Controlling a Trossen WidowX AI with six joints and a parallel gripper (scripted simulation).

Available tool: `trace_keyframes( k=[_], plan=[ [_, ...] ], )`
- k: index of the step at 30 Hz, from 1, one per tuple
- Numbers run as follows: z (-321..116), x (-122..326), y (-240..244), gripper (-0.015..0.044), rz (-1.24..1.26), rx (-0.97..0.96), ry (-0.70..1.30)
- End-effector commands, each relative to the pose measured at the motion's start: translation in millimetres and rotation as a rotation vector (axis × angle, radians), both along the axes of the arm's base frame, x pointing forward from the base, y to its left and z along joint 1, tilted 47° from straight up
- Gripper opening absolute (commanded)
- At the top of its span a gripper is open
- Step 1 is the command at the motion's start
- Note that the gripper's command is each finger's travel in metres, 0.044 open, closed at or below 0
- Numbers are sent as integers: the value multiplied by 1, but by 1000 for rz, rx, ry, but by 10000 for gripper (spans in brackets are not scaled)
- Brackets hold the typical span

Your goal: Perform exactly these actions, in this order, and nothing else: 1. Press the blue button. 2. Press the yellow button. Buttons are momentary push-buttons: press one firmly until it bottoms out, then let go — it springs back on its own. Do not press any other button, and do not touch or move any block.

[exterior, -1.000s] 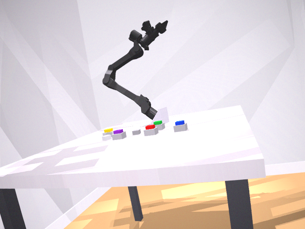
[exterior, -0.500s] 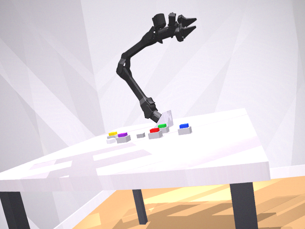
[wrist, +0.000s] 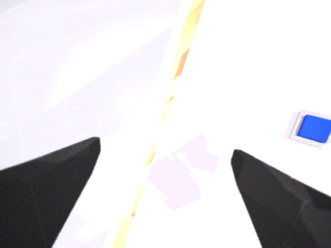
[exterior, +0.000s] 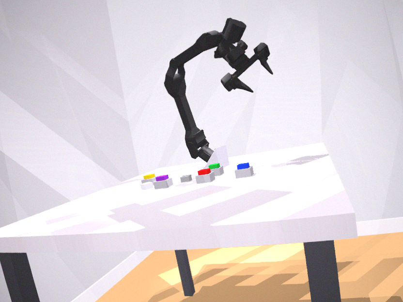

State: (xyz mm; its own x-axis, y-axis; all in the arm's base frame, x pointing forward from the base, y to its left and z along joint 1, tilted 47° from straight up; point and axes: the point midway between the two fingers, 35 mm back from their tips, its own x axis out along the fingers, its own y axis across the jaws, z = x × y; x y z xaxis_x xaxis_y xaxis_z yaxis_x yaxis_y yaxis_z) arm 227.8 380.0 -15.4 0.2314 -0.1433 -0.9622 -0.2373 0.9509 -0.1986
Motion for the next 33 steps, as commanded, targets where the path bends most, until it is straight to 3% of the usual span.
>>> trace_keyframes(
  k=[1, 7, 14, 22, 28, 33],
  plan=[
    [-25, 36, -60, 400, -148, -245, 34],
    [-45, 69, -148, 400, -304, -585, 124],
    [-46, 71, -156, 400, -315, -613, 133],
    [-88, 70, -198, 190, -315, -615, 131],
    [-89, 70, -200, 33, -315, -615, 131],
    [-89, 70, -200, 20, -315, -615, 131]
  ],
)
